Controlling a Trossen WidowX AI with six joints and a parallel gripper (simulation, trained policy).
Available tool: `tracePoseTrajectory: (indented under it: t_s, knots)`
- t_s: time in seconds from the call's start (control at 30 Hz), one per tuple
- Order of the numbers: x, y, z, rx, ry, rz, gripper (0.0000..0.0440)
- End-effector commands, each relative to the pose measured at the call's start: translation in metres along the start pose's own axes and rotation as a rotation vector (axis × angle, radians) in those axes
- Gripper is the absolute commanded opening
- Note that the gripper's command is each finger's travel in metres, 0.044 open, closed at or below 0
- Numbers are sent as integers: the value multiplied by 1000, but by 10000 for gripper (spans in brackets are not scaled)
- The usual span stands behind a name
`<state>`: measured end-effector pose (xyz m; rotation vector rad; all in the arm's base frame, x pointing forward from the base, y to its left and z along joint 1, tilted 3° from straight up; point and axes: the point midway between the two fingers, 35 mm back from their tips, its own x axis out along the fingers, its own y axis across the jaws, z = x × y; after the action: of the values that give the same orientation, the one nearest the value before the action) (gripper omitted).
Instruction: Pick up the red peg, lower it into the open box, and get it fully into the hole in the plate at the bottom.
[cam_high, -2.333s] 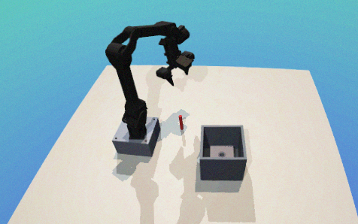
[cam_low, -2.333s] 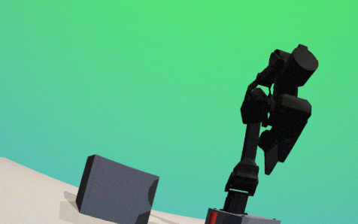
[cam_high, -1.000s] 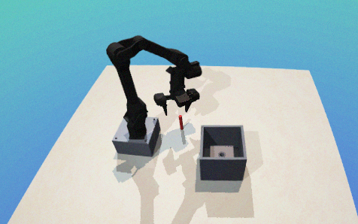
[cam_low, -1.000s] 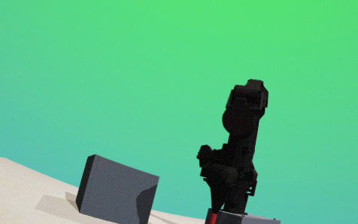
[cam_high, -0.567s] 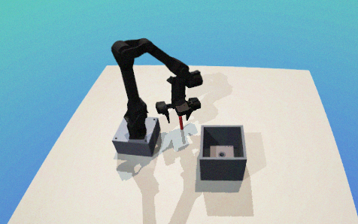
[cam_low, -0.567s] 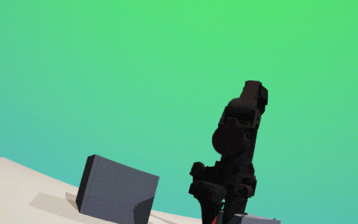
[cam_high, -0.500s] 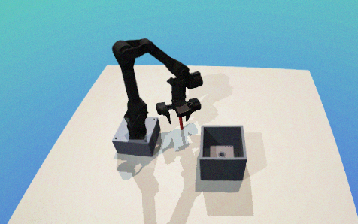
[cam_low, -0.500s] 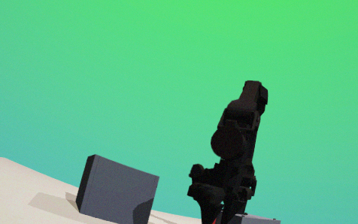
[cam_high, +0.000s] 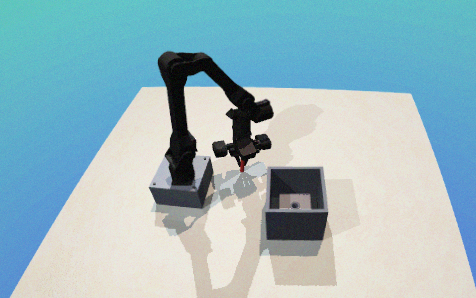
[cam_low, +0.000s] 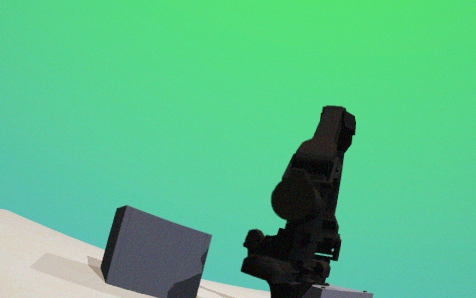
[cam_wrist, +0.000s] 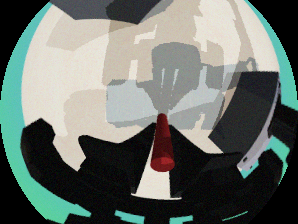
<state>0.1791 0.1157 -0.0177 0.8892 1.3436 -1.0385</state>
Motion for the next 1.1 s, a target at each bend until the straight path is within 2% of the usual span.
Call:
tracePoseTrajectory:
  t_s: [0.0,0.3,0.63,1.07]
  knots:
    - [-5,9,-2,-2,17,28,0]
    - [-30,24,-2,29,54,107,0]
    - [-71,45,3,39,89,222,0]
    - [-129,64,34,35,58,346,0]
